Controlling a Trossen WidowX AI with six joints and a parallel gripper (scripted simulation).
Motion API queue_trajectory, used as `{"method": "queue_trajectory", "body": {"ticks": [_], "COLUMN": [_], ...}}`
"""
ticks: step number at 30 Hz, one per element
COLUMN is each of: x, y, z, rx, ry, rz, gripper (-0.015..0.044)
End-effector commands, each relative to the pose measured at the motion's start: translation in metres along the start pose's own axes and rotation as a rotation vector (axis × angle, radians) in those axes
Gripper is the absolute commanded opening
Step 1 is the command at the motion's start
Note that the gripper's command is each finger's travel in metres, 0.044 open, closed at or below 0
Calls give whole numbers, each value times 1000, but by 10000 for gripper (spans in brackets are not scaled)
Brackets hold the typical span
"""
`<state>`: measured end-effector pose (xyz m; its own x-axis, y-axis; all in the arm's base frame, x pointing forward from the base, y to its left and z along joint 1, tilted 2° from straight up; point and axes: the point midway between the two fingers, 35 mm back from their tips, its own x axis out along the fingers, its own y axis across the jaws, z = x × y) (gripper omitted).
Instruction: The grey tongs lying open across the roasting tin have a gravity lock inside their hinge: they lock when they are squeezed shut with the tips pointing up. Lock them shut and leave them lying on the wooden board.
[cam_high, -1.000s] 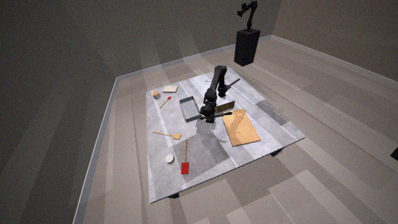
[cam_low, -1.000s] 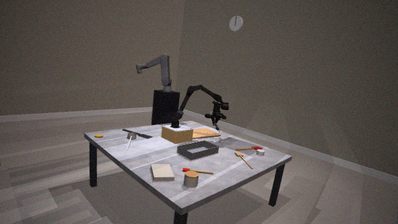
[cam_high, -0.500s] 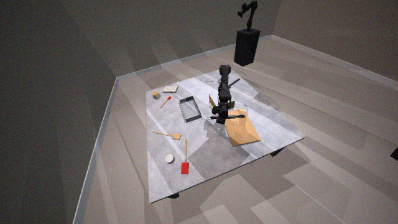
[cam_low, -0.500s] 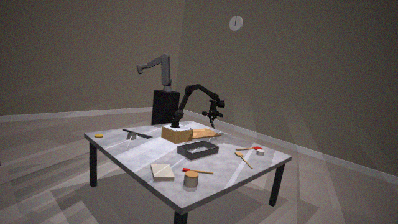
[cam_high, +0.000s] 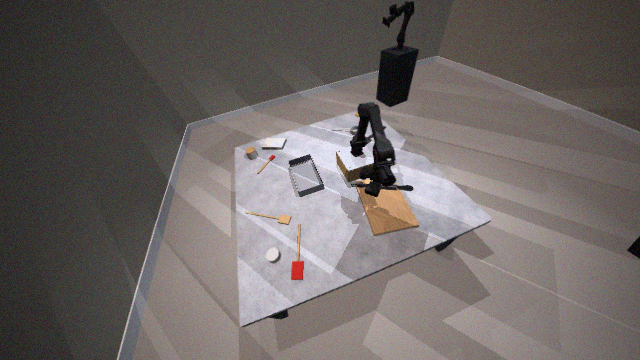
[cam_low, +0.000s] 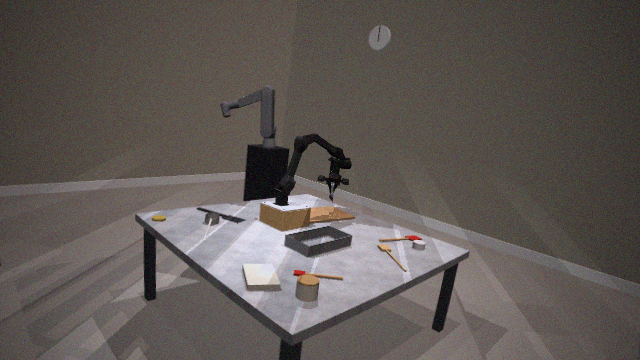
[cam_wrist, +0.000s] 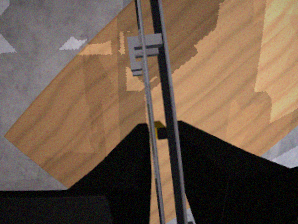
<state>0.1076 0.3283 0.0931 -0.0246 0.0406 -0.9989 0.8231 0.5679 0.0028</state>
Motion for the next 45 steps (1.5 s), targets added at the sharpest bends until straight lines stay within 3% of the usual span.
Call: {"method": "queue_trajectory", "body": {"ticks": [1,9,22,45], "x": [-2,-2,0,26], "y": [-19,-48,-48,-22], "z": [-21,-47,-48,-57], "rx": [51,126,135,234], "ry": [7,10,32,528], "rz": [5,2,0,2], "gripper": [-150,-150,-150,-150]}}
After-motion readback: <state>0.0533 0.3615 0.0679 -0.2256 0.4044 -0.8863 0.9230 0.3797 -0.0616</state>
